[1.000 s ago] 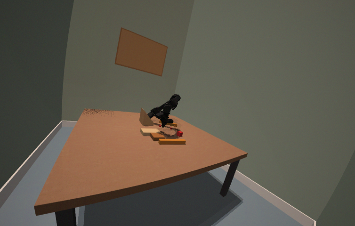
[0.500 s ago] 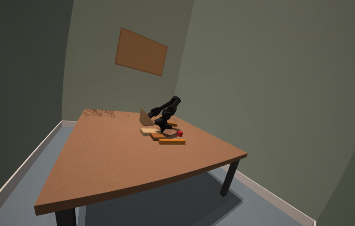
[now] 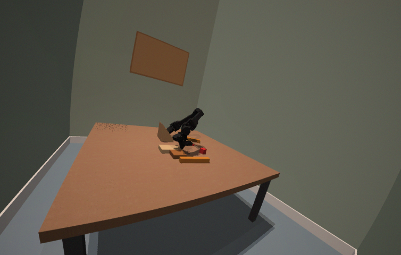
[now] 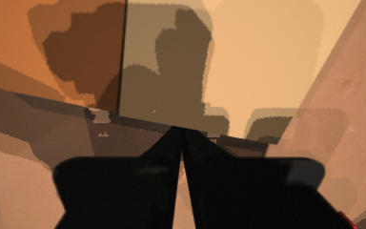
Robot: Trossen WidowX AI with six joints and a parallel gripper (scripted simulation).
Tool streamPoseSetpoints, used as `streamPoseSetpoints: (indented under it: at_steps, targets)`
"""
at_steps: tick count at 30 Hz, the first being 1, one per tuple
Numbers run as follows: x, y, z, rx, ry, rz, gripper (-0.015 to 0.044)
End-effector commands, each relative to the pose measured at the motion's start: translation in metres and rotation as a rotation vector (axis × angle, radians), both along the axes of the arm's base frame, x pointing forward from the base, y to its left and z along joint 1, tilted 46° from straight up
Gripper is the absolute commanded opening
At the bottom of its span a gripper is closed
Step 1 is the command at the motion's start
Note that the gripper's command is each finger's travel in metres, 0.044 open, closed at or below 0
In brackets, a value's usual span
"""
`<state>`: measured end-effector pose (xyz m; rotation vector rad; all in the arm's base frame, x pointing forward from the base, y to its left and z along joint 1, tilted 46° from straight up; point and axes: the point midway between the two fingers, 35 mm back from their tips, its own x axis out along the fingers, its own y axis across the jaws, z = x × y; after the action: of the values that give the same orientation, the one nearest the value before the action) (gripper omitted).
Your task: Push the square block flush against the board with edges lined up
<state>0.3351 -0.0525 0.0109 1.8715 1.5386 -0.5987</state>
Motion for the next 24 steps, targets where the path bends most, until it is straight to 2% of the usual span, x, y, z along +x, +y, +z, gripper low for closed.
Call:
streamPoseSetpoints:
  at_steps: [1, 24]
  targets:
    - [0.001, -0.003, -0.004, -0.002, 0.0, 0.004, 0.0]
    - [0.0, 0.022, 0.02, -0.001, 0.001, 0.004, 0.0]
